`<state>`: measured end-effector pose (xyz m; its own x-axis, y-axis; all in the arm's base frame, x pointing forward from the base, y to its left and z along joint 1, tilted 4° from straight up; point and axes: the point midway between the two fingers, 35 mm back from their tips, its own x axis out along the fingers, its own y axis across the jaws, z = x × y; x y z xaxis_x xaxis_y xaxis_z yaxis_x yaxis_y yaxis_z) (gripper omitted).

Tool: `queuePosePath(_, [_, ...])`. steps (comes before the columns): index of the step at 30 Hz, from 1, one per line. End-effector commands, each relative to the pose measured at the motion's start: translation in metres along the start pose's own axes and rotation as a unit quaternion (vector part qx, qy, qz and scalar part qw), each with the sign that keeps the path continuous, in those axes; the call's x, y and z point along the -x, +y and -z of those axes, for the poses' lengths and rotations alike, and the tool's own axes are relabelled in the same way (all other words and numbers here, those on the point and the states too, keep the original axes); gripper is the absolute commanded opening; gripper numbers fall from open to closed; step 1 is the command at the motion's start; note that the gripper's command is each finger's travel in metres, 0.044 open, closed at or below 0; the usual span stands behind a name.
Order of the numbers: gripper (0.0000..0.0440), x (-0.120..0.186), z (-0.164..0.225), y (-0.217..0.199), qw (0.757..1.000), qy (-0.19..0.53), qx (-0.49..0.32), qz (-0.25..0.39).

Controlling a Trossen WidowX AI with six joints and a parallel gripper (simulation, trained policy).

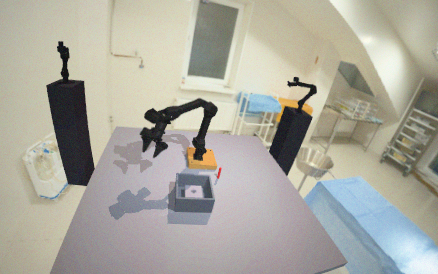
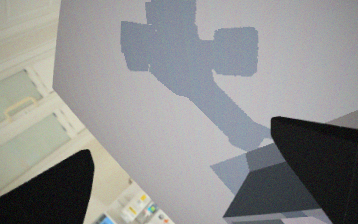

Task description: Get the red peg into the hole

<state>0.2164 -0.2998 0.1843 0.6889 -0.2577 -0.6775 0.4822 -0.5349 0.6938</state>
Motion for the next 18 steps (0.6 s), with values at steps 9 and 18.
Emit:
queuePosePath(9, [0.0440,-0.013,0.096,-0.004,0.978,0.017,0.194,0.069])
queuePosePath(18, [0.0440,-0.010,0.170,-0.028,0.935,0.051,0.332,0.116])
